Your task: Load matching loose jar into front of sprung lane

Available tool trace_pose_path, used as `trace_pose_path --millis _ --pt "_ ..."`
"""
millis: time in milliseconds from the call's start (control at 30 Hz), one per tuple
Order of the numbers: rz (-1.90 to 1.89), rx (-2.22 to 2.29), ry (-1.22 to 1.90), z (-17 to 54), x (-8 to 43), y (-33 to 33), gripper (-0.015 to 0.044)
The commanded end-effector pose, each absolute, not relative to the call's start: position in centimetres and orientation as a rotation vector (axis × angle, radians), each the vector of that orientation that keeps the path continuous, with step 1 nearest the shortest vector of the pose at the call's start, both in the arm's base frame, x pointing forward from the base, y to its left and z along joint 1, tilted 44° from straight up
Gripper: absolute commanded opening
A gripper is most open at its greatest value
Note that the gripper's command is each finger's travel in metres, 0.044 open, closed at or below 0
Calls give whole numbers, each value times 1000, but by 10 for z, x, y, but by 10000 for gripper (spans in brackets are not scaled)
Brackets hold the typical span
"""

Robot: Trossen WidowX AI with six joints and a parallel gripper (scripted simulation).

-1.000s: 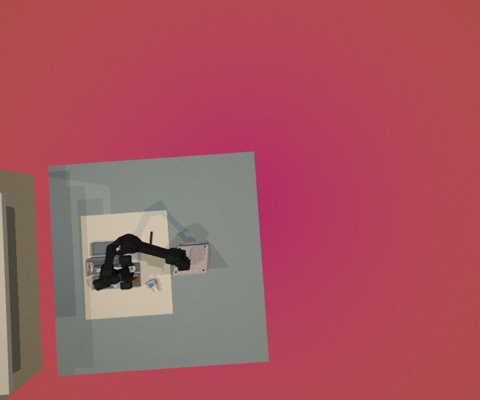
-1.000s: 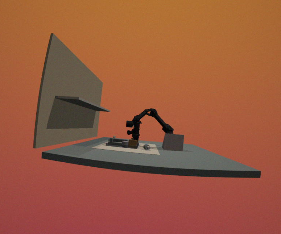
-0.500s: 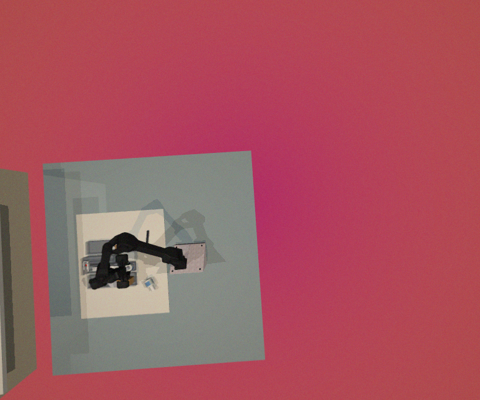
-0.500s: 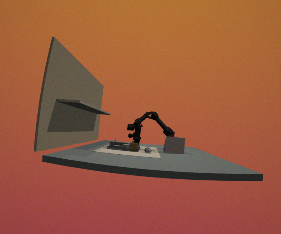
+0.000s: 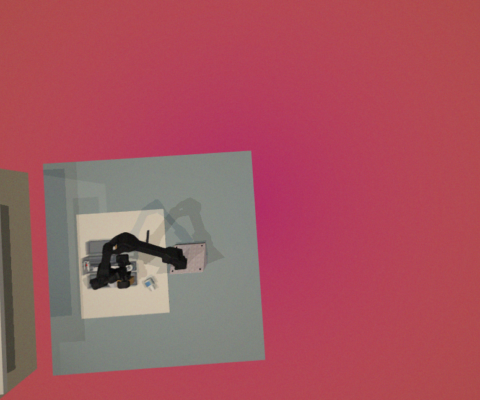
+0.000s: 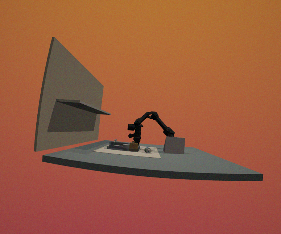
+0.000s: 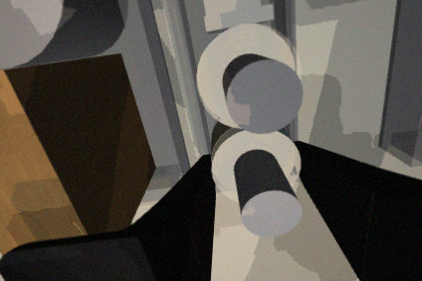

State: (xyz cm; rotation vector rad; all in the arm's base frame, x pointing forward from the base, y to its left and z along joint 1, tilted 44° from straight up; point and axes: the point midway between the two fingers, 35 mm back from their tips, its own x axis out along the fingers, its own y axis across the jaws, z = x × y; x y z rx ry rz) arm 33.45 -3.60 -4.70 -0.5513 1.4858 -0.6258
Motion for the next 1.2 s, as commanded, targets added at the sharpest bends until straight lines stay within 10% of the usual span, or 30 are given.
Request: trace_pose_path --millis 0,300,667,1167 --pt "-632 -550 1480 -47 334 -36 0" --pt "-632 -550 1480 -47 334 -36 0" --pt "-632 -550 1480 -47 334 -36 289" --pt "-631 -550 1480 -33 333 -22 292"
